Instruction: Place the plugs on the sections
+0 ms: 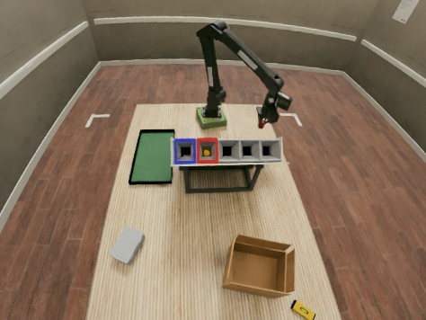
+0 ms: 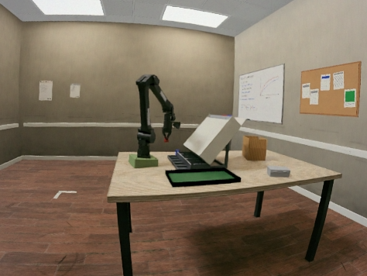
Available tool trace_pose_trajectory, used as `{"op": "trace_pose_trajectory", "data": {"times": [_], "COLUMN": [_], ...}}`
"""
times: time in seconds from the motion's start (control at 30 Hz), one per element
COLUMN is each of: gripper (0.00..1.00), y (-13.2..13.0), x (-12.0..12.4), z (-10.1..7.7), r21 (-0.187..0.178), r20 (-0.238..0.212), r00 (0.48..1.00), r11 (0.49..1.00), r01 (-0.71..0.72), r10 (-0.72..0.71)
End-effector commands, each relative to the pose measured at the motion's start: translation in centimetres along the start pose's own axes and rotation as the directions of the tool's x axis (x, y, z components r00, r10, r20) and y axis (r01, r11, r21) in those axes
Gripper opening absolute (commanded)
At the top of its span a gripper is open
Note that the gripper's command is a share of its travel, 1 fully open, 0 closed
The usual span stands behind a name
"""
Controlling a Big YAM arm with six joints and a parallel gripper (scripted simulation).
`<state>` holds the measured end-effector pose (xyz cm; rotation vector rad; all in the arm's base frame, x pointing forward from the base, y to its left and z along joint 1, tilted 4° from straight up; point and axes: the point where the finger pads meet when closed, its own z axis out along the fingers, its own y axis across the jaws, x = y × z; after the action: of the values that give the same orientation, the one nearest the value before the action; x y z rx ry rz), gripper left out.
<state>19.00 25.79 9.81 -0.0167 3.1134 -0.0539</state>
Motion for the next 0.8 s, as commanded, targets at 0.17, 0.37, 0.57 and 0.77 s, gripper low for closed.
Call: {"op": "trace_pose_trajectory", "data": {"times": [0.17,0.37,0.57,0.77], "gripper": [0.0,0.0,0.0,0.0], "y": [-1.4,-7.9,-14.5,-17.4], "x": [-1.0,-1.5,-2.0,-2.4], "z": [-1.5,-1.0,-0.5,-0.5], "r21": [-0.054,-0.036,-0.017,-0.028], "r20": [0.04,0.027,0.013,0.023], "r00": [0.999,1.0,1.0,1.0], "r11": [0.999,0.999,1.0,1.0], "r01": [-0.002,-0.002,-0.001,-0.001], "r10": [0.004,0.003,0.002,0.002]}}
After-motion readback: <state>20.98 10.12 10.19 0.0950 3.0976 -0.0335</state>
